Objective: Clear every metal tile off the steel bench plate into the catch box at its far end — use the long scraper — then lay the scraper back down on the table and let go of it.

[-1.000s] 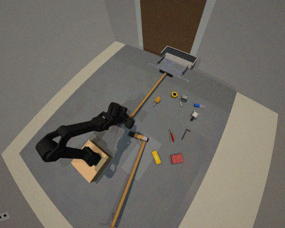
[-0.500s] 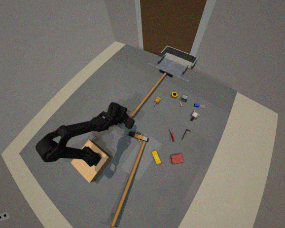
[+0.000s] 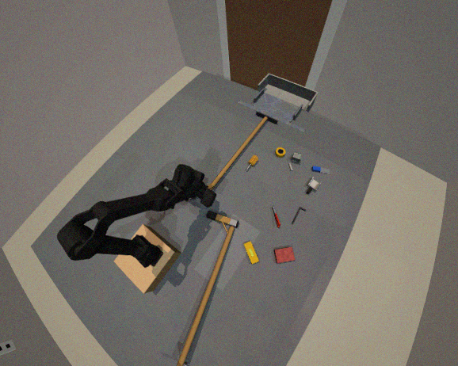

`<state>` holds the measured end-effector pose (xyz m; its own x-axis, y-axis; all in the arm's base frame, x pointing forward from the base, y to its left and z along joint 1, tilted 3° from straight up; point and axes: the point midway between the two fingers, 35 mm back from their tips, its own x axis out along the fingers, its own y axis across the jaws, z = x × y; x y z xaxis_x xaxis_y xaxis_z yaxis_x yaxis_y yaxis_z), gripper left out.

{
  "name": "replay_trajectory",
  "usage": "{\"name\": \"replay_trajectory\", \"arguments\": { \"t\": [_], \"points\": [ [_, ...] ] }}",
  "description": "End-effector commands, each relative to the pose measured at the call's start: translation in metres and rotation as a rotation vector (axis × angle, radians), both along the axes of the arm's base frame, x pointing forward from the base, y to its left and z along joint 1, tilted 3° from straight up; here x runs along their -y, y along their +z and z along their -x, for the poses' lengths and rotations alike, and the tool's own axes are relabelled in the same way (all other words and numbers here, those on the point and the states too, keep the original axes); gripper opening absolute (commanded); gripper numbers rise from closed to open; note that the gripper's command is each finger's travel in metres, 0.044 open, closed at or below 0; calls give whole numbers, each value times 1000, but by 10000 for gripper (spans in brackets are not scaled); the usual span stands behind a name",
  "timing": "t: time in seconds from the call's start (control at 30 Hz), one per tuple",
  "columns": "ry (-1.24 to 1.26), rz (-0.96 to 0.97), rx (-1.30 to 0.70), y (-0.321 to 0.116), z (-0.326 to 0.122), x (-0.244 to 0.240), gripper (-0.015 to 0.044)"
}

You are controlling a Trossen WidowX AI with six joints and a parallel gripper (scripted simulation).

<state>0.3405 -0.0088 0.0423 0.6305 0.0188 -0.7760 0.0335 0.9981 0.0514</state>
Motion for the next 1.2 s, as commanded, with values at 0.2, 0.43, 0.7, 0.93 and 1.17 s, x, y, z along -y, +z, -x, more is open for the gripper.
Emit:
{"name": "replay_trajectory", "arguments": {
  "t": [0.2, 0.43, 0.7, 0.93, 1.17],
  "points": [
    [0, 0, 0, 0, 0, 0, 0],
    [0, 0, 0, 0, 0, 0, 0],
    [0, 0, 0, 0, 0, 0, 0],
    [-4, -1, -6, -1, 4, 1, 0],
    [-4, -1, -6, -1, 4, 2, 0]
  ]
}}
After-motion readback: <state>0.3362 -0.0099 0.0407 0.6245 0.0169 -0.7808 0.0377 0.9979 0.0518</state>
